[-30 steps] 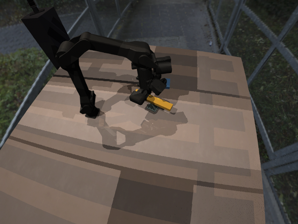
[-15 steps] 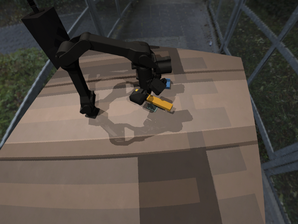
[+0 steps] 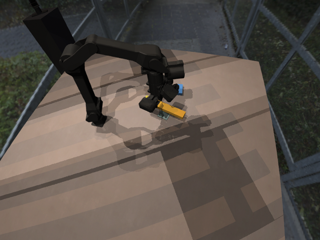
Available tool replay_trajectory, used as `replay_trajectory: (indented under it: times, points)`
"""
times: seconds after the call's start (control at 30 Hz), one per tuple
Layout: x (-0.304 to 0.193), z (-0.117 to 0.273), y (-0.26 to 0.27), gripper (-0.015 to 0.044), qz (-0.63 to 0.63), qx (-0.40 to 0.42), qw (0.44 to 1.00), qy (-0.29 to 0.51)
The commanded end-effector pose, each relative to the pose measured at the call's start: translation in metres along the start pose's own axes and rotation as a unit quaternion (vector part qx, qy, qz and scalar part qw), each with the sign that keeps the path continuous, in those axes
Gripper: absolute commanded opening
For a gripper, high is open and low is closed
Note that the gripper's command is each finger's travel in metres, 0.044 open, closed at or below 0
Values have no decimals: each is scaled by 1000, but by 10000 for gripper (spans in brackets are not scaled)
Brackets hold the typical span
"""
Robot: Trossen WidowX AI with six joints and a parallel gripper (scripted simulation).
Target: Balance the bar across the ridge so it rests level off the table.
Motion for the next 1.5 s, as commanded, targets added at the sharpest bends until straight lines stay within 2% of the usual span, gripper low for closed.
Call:
replay_trajectory:
  times: [0.0, 0.73, 1.07, 1.2, 1.47]
  points:
    - [0, 0, 0, 171, 0, 0, 1000, 0]
    - [0, 0, 0, 185, 0, 0, 1000, 0]
    - [0, 0, 0, 440, 0, 0, 1000, 0]
    - [1, 7, 1, 440, 0, 0, 1000, 0]
    - [1, 93, 1, 440, 0, 0, 1000, 0]
Point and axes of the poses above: the point midway between the two fingers, 35 mm back from their tips, its own z axis back along the fingers, its own y axis across the jaws, x = y × z, the point moved 3 cm from there along z, back along the fingers, and after that the axes turned 12 degrees about z, right-handed, at the moved point
